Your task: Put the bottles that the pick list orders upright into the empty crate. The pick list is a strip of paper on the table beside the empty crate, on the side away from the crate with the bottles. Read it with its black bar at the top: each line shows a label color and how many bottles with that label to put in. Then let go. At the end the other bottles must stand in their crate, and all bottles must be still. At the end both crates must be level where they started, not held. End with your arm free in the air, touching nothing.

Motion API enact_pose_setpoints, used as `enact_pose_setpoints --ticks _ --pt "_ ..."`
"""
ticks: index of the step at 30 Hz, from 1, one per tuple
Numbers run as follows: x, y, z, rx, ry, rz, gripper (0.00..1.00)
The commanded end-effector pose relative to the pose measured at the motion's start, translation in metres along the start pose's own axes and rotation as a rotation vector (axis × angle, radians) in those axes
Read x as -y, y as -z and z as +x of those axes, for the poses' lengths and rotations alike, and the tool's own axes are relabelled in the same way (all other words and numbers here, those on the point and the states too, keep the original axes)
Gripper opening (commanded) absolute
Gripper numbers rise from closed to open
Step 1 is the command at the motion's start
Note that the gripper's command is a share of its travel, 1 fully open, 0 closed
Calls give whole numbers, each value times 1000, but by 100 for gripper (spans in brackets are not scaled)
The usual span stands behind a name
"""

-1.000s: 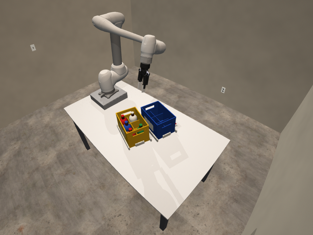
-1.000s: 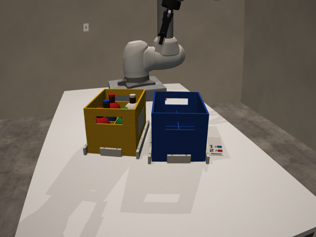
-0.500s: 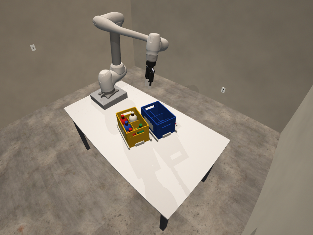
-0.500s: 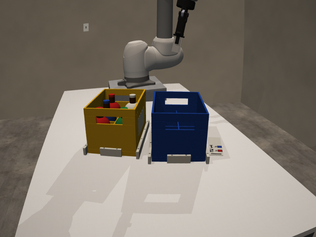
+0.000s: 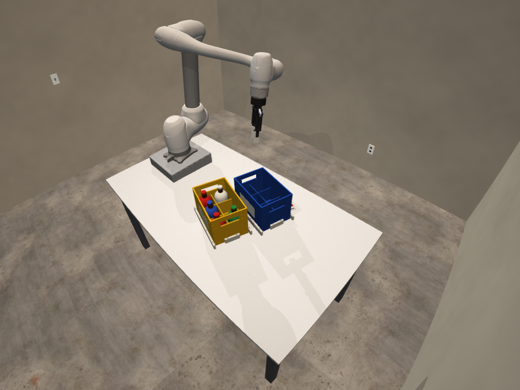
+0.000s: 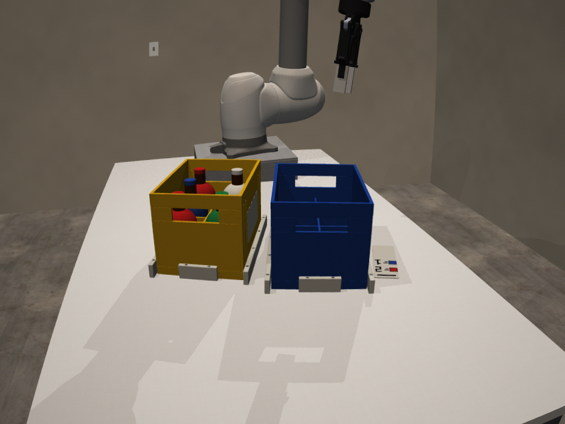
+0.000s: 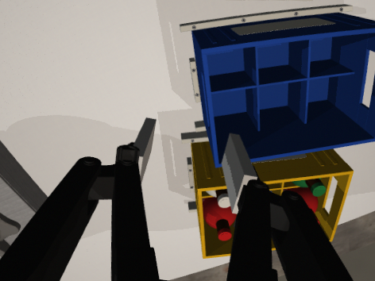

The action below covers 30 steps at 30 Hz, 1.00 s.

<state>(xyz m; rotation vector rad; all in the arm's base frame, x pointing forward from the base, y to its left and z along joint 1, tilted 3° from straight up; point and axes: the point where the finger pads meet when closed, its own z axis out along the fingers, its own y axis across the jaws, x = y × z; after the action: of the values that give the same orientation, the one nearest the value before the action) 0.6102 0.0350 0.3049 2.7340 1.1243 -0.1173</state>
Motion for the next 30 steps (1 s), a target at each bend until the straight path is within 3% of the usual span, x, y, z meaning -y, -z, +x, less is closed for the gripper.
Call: enact_pose_setpoints --ticks 1,30 --pt "6 1 7 -8 -35 4 38" --pt "97 25 96 -76 -385 82 38"
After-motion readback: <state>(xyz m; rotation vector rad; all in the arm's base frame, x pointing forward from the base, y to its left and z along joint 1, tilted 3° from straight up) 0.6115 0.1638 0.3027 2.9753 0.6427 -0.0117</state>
